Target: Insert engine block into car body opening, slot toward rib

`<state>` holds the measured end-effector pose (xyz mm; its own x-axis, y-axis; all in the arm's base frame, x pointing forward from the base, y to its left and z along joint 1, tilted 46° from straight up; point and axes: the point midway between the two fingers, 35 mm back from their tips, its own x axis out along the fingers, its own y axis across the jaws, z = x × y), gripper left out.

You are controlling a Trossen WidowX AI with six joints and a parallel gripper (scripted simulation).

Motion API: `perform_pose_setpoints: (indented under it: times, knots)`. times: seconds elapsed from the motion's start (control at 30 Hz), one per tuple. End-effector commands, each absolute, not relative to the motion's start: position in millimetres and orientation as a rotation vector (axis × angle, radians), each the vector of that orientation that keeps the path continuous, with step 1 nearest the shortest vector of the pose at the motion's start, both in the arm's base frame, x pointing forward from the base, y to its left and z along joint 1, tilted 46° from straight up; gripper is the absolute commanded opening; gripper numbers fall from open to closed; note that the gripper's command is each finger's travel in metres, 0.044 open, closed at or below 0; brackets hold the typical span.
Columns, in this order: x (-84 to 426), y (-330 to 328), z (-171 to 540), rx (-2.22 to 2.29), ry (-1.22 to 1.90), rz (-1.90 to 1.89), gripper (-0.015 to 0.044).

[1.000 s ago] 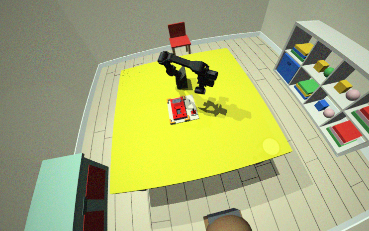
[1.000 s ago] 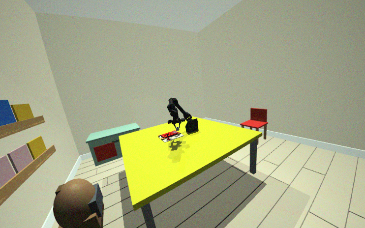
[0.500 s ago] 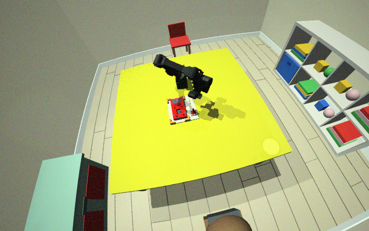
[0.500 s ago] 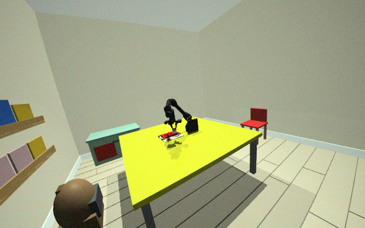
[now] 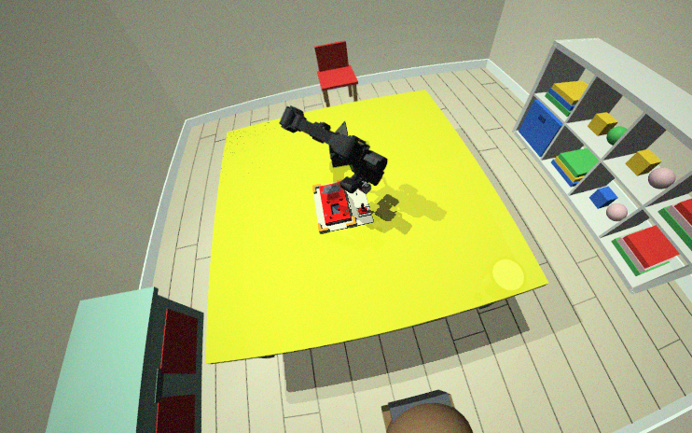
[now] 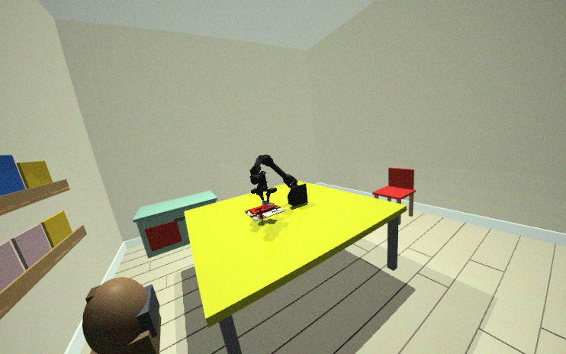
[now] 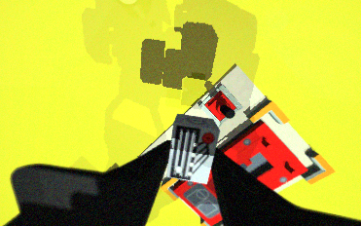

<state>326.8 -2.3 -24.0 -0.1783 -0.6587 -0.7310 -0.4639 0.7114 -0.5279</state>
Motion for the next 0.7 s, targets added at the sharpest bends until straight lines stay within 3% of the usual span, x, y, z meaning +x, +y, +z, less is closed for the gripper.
perform_pose_setpoints:
  times: [0.0,0.67]
  knots:
    - [329.2,-12.6,-17.6,-0.845,1.798,-0.277,0.0]
    - [326.0,-70.2,7.0,-0.656,1.713,-0.527,0.0]
